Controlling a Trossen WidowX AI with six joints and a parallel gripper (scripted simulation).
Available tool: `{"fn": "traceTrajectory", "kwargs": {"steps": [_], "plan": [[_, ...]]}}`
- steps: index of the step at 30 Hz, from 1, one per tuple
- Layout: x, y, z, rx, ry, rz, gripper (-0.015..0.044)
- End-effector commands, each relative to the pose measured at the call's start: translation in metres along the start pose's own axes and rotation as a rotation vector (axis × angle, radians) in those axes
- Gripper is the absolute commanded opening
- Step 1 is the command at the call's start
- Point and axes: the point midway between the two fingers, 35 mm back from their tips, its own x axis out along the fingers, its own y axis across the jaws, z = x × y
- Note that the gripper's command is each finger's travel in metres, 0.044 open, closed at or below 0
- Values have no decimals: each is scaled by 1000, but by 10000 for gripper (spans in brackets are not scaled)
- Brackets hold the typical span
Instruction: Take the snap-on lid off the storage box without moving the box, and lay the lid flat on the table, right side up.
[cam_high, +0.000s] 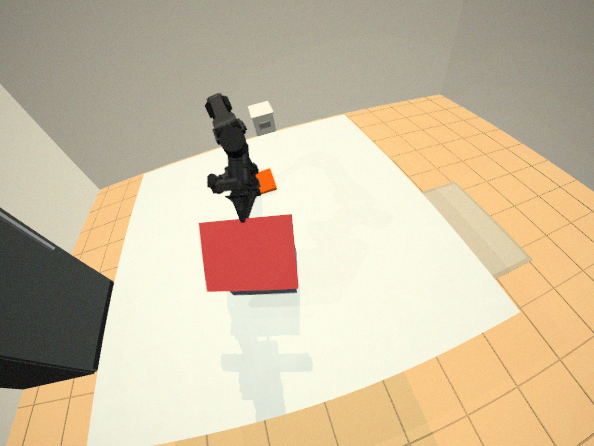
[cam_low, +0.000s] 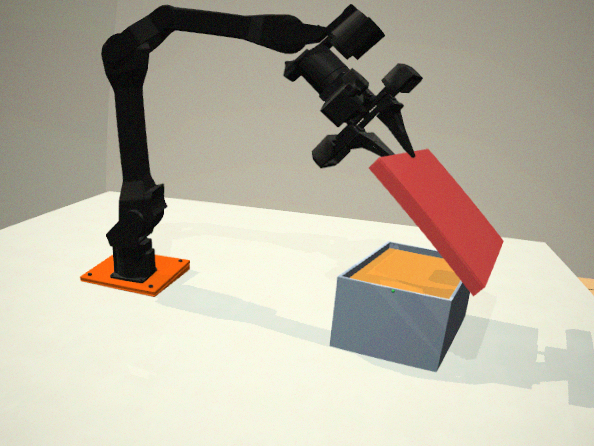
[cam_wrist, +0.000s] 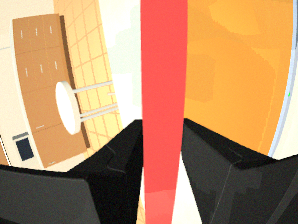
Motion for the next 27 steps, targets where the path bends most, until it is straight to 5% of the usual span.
{"fn": "traceTrajectory", "kwargs": {"steps": [1, 27], "plan": [[0, -2, 6, 4, -1, 9, 0], [-5, -8, 57, 0, -4, 9, 0]]}}
